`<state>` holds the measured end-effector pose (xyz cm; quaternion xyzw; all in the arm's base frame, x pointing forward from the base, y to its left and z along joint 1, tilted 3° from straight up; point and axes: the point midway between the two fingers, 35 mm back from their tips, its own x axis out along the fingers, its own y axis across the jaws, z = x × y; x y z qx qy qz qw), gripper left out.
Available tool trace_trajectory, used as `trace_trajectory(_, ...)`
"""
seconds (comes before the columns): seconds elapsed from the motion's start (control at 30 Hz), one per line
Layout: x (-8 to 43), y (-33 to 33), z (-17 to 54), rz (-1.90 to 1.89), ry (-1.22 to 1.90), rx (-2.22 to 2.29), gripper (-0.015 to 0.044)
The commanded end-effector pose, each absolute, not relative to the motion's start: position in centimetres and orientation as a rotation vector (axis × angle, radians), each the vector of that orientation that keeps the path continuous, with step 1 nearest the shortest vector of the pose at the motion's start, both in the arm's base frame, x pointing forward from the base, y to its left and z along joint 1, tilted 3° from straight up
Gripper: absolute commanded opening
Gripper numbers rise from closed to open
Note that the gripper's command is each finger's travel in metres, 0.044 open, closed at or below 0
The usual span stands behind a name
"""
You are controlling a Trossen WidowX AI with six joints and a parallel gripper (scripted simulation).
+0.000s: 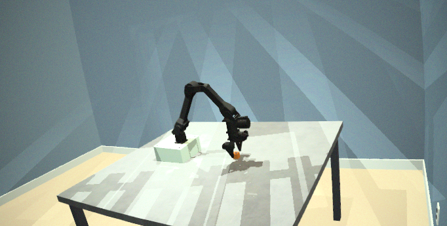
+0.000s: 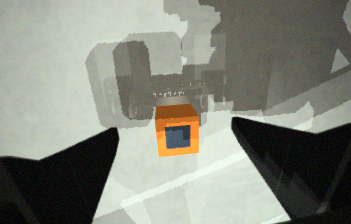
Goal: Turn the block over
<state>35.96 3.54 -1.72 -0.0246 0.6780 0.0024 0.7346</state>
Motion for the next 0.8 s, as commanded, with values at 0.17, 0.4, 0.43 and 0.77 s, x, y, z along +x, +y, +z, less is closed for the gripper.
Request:
trace_trajectory(0.17,35.79,3.42,-2.44,0.004,1.495,-0.061,0.0335)
trace_trajectory(0.4,35.79,3.42,-2.44,0.004,1.495,-0.061,0.0151)
trace_trajectory(0.43,35.79,3.42,-2.44,0.004,1.495,-0.061,0.0125)
trace_trajectory(0.77,35.79,3.42,-2.44,0.004,1.495,-0.061,0.0058)
